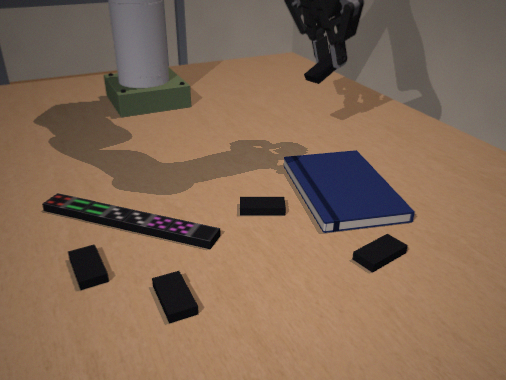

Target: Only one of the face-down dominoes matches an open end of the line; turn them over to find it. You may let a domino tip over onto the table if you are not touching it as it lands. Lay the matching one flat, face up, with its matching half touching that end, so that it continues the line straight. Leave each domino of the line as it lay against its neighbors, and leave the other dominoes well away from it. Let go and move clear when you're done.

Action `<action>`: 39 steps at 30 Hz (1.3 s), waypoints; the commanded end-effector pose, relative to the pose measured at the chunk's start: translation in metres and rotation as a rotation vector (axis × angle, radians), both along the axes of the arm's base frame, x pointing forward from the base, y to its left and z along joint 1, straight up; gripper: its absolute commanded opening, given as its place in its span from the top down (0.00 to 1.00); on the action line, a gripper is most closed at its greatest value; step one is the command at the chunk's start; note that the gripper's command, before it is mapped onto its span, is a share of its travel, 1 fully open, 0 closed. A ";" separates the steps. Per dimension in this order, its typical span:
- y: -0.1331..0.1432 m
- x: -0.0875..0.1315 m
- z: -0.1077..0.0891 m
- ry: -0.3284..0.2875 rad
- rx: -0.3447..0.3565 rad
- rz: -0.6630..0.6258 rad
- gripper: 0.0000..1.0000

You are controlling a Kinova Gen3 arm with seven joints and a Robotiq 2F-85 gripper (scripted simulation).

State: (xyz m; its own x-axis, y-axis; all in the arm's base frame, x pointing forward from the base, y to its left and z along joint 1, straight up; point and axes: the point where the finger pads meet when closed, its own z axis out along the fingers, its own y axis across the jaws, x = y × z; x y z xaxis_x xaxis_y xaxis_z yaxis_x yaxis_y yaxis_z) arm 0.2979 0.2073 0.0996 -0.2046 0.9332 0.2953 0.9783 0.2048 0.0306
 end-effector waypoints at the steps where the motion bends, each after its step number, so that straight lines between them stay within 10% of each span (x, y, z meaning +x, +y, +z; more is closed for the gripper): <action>1: -0.002 -0.003 -0.001 0.032 0.165 -0.003 0.69; 25: -0.016 0.001 0.000 0.146 0.866 -0.081 0.69; 39: -0.020 0.002 0.001 0.178 1.068 -0.105 0.69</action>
